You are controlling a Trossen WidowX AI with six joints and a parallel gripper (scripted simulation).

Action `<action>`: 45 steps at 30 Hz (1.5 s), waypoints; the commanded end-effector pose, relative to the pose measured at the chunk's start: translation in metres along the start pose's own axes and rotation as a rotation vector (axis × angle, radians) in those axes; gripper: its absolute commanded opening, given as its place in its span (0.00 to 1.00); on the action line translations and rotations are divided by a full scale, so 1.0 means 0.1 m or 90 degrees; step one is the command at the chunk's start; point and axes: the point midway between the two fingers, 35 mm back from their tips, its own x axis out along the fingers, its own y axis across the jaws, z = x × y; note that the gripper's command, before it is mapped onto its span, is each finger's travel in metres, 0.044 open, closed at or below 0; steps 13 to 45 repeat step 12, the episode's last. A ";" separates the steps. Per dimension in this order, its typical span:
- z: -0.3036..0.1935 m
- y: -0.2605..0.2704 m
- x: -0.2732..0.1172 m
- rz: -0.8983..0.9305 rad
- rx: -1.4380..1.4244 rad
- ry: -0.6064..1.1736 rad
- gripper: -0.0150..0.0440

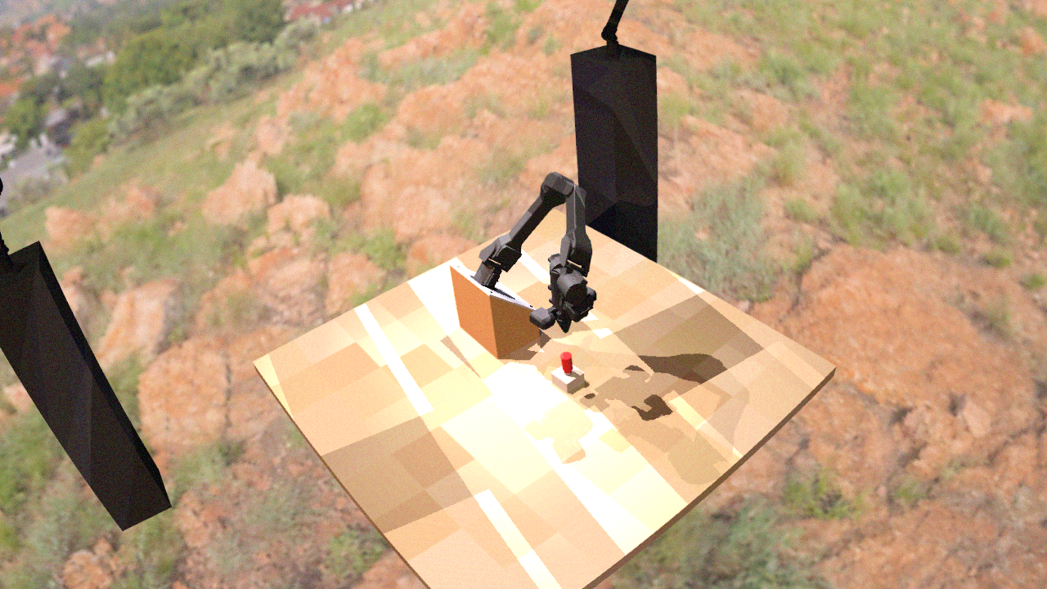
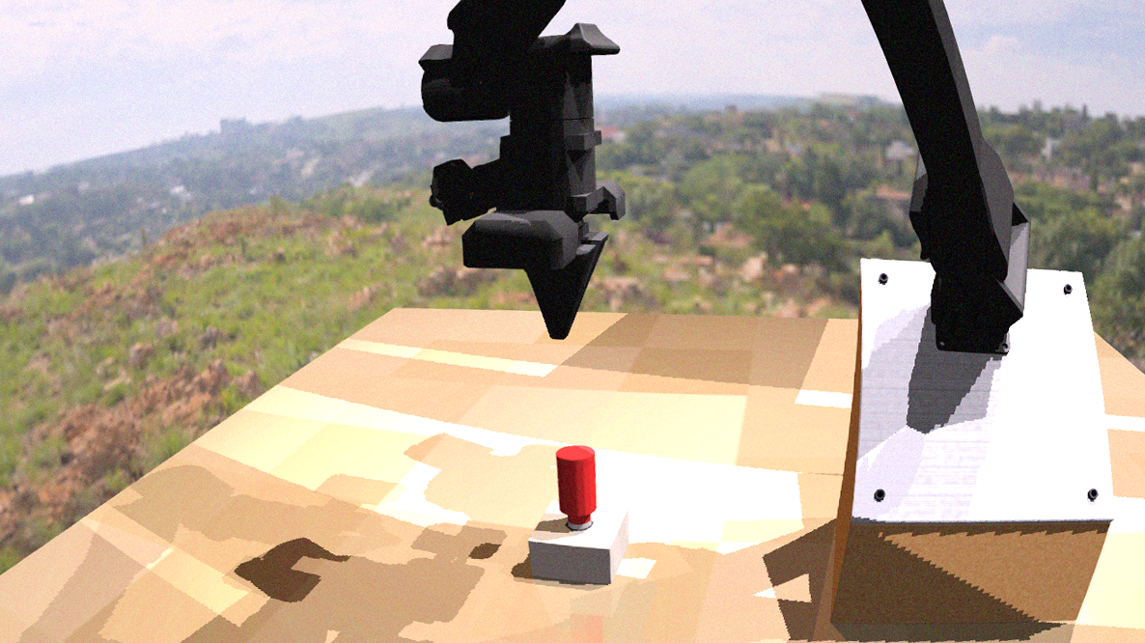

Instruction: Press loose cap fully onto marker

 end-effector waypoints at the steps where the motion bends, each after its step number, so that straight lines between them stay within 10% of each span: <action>1: -0.04 0.02 -0.04 0.001 -0.002 0.013 0.30; 12: -0.04 0.02 -0.04 0.001 -0.002 0.013 0.79; 45: -0.04 0.02 -0.04 0.001 -0.002 0.013 0.79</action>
